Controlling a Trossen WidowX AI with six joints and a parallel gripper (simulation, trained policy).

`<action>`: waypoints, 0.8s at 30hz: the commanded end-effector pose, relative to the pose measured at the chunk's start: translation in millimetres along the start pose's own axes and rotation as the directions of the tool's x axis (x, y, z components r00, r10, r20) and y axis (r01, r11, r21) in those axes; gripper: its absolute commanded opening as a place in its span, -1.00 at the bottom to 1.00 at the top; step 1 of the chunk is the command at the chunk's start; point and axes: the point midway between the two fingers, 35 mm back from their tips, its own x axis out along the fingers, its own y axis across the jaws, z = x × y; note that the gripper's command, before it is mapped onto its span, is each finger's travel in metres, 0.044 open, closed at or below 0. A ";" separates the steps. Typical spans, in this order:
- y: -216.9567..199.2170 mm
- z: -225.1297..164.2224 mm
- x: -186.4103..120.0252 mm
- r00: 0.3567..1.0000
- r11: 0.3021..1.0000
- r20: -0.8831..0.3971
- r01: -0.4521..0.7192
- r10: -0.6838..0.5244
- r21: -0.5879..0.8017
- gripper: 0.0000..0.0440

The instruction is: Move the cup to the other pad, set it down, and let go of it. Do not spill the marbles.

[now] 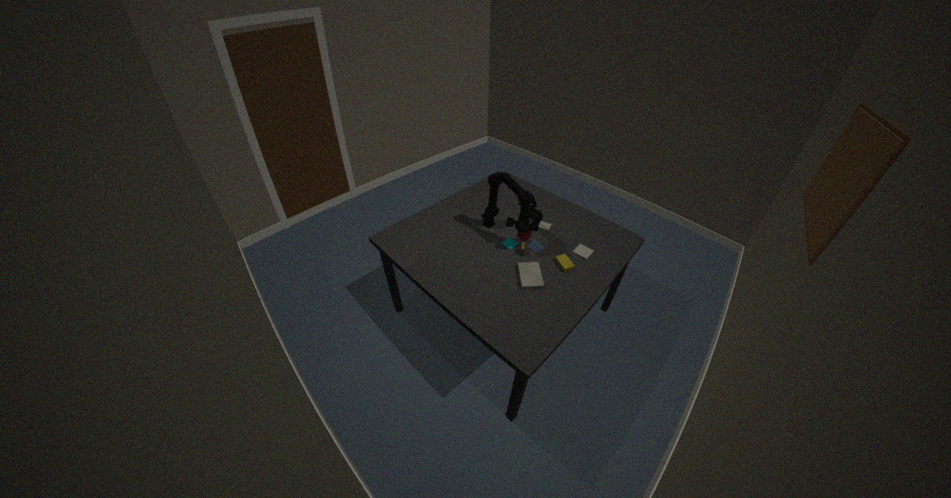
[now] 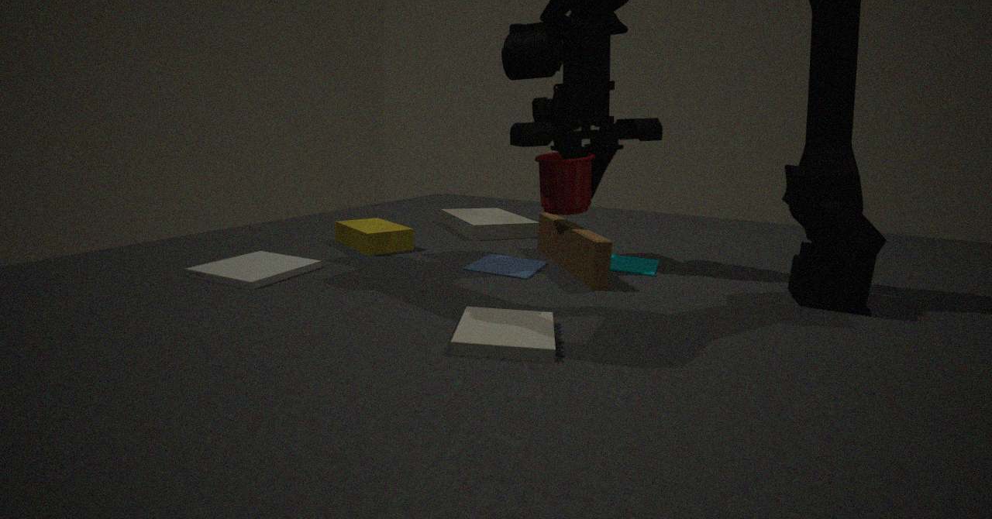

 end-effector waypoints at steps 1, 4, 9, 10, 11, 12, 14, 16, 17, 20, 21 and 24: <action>-8.8 2.9 5.0 1.000 1.000 0.008 -0.004 0.004 0.027 -1.00; -13.8 4.1 8.8 1.000 0.999 0.013 -0.010 0.009 0.043 -1.00; -21.9 4.7 16.6 1.000 0.997 0.020 -0.018 0.017 0.068 -1.00; -23.4 4.6 18.3 1.000 0.997 0.021 -0.020 0.018 0.073 -1.00; -25.0 4.4 20.1 1.000 0.997 0.022 -0.021 0.019 0.078 -1.00; -26.5 4.1 22.0 1.000 0.996 0.023 -0.022 0.021 0.082 -1.00; -29.5 3.3 25.9 0.999 0.996 0.024 -0.025 0.023 0.091 -1.00; -32.6 1.9 29.6 0.999 0.995 0.025 -0.026 0.024 0.099 -1.00; -34.2 1.2 31.5 0.999 0.994 0.025 -0.027 0.024 0.103 -1.00; -39.0 -1.1 37.5 0.999 0.993 0.027 -0.027 0.024 0.114 -1.00; -40.5 -1.9 39.5 0.999 0.993 0.027 -0.027 0.024 0.118 -1.00; -45.1 -4.7 45.8 0.999 0.992 0.029 -0.026 0.023 0.127 -1.00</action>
